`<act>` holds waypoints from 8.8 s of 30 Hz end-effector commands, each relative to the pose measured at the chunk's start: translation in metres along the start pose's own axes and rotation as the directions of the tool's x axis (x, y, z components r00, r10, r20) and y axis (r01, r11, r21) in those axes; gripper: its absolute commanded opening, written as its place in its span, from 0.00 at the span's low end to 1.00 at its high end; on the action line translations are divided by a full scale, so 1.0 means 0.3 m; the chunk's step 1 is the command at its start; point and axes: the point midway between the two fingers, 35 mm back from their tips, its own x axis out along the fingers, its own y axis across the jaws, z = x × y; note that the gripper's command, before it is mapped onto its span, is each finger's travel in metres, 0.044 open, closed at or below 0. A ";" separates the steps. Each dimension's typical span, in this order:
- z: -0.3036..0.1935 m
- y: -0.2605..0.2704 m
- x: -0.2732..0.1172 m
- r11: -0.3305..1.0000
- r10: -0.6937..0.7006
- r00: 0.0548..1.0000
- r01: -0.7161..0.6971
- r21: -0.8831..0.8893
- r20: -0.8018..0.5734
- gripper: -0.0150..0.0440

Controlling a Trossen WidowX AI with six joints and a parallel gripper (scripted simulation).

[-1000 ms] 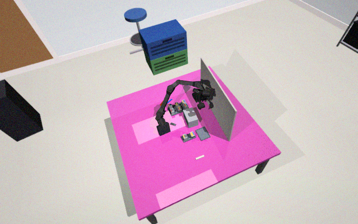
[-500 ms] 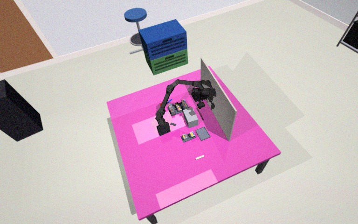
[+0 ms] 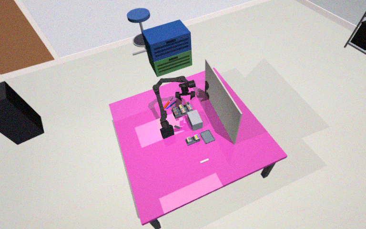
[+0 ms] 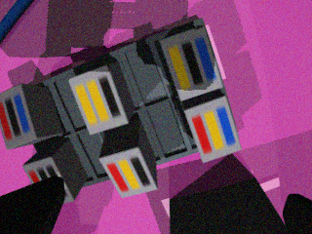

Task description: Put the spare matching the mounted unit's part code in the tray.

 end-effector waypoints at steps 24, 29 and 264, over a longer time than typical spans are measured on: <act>0.045 0.195 0.186 0.929 0.023 1.000 -0.014 -0.369 0.019 0.76; 0.045 0.193 0.200 0.929 0.022 1.000 -0.014 -0.370 0.018 0.76; -1.090 -0.671 0.041 0.928 0.009 1.000 -0.008 -0.373 -0.001 0.25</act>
